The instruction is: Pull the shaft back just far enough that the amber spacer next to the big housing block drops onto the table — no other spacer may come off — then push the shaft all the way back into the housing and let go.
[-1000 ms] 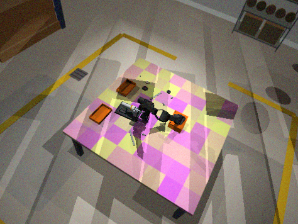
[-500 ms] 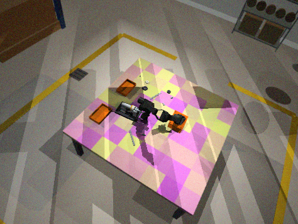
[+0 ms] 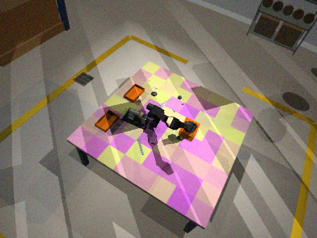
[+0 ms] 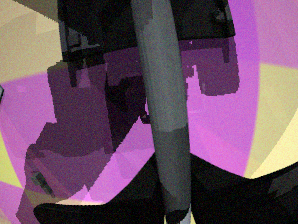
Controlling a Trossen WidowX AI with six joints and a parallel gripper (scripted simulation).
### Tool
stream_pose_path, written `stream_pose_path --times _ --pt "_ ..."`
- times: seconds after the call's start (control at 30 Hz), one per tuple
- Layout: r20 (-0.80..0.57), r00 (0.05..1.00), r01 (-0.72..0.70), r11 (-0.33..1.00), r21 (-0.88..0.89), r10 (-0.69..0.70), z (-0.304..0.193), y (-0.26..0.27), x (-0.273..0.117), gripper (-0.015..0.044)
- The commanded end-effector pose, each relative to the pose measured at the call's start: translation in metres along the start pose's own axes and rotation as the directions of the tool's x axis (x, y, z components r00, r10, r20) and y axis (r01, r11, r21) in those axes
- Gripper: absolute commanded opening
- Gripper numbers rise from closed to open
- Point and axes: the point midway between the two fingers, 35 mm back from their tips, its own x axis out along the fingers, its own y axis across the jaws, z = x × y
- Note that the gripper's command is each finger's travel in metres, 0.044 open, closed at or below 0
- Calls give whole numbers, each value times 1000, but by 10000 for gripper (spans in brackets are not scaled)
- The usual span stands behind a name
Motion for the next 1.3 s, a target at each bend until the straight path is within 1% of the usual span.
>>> stream_pose_path --times 0.0,1.27 --pt "-1 1000 -1 1000 -4 1 -1 0 0 0" --pt "-1 1000 -1 1000 -4 1 2 0 0 0"
